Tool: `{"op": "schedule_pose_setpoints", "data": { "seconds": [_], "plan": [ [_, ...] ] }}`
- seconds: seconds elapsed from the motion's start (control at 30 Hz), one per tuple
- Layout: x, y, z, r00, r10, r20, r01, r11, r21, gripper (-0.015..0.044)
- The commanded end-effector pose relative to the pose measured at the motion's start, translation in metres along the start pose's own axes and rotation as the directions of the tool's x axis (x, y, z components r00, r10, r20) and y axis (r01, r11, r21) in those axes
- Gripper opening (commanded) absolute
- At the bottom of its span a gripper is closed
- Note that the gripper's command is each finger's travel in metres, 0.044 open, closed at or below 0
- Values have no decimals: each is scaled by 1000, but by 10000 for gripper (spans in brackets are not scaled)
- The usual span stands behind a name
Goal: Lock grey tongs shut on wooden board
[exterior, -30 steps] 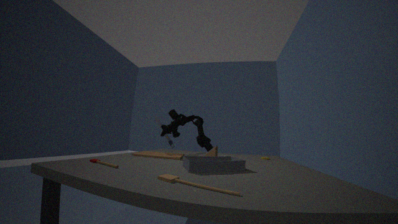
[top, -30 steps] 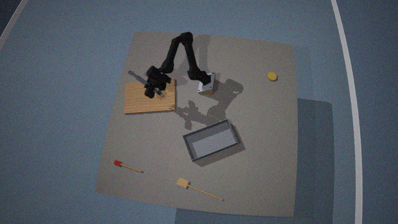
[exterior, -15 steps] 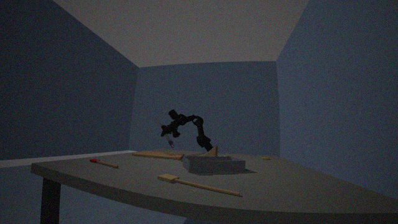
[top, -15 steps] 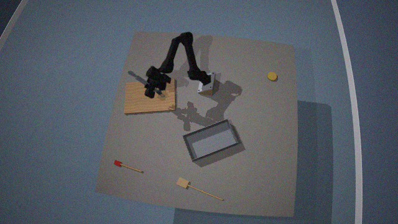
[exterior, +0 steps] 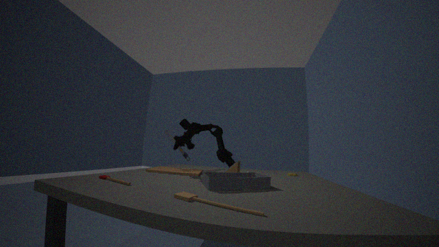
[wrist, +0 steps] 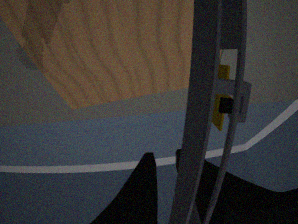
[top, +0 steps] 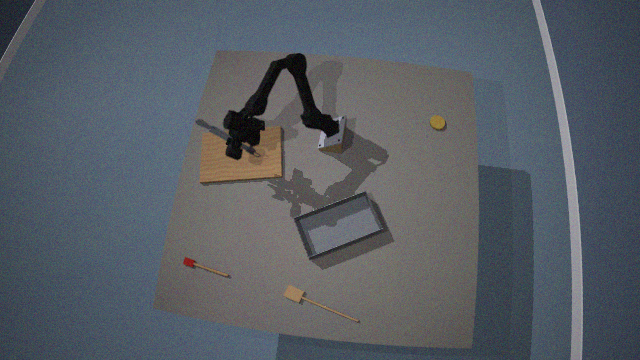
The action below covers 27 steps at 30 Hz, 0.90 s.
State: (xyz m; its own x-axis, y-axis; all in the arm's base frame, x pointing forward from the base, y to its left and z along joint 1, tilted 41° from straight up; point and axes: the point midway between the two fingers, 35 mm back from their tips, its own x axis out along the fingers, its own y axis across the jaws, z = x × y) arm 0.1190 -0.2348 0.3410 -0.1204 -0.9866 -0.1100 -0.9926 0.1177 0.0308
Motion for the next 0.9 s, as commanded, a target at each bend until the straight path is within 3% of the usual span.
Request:
{"op": "schedule_pose_setpoints", "data": {
  "seconds": [0.0, 0.87],
  "plan": [
    [3, -5, -7, 999, -18, 34, 18, 1000, 5, -150],
    [10, -2, -14, 921, -41, 388, 29, 999, 37, -150]
  ]
}}
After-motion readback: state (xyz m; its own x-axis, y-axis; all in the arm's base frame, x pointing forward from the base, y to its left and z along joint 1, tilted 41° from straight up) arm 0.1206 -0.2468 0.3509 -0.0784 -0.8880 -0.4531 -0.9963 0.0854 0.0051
